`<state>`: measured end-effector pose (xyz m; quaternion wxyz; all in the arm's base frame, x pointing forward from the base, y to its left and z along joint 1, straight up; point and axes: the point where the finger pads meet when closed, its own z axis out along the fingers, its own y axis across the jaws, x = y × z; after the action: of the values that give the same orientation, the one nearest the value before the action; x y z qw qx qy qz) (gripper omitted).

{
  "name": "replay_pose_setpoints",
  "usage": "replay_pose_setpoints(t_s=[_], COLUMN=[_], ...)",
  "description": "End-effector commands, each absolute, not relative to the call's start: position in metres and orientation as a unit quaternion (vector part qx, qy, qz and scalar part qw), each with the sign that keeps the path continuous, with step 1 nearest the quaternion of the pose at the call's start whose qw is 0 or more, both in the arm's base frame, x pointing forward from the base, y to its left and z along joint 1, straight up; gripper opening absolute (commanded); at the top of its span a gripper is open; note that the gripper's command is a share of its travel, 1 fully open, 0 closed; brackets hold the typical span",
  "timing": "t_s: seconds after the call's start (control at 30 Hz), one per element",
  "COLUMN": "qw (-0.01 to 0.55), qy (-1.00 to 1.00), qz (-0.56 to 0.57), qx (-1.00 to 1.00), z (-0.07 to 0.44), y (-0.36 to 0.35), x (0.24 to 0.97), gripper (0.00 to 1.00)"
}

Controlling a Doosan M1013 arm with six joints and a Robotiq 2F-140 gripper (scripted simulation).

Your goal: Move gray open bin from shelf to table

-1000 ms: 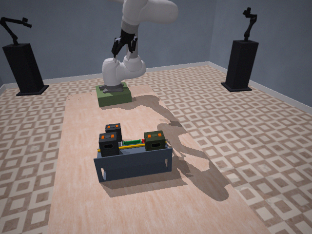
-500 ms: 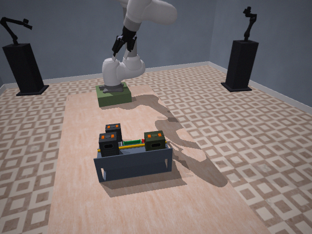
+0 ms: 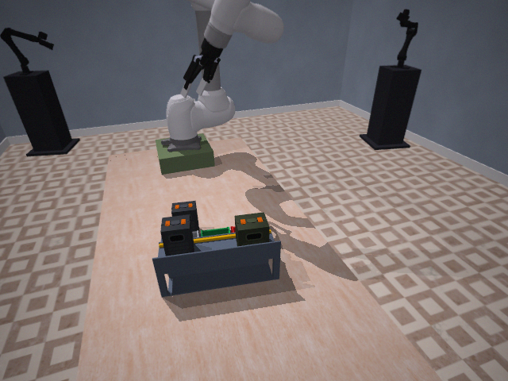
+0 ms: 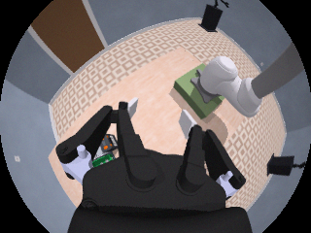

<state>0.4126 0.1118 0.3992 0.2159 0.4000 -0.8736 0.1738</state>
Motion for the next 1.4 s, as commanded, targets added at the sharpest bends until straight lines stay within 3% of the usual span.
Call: replay_pose_setpoints(t_s=[0.0, 0.07, 0.47, 0.63, 1.03, 1.2, 1.37], qw=[0.189, 0.169, 0.169, 0.117, 0.117, 0.063, 0.063], qy=[-0.847, -0.825, -0.825, -0.761, -0.761, -0.685, -0.685], qz=[0.206, 0.229, 0.229, 0.283, 0.283, 0.332, 0.332], qx=[0.452, 0.488, 0.488, 0.572, 0.572, 0.646, 0.646], z=[0.399, 0.399, 0.399, 0.399, 0.399, 0.398, 0.398], y=[0.104, 0.099, 0.099, 0.085, 0.085, 0.072, 0.072], x=[0.386, 0.367, 0.367, 0.319, 0.319, 0.271, 0.271], gripper=[0.57, 0.57, 0.57, 0.57, 0.57, 0.57, 0.57])
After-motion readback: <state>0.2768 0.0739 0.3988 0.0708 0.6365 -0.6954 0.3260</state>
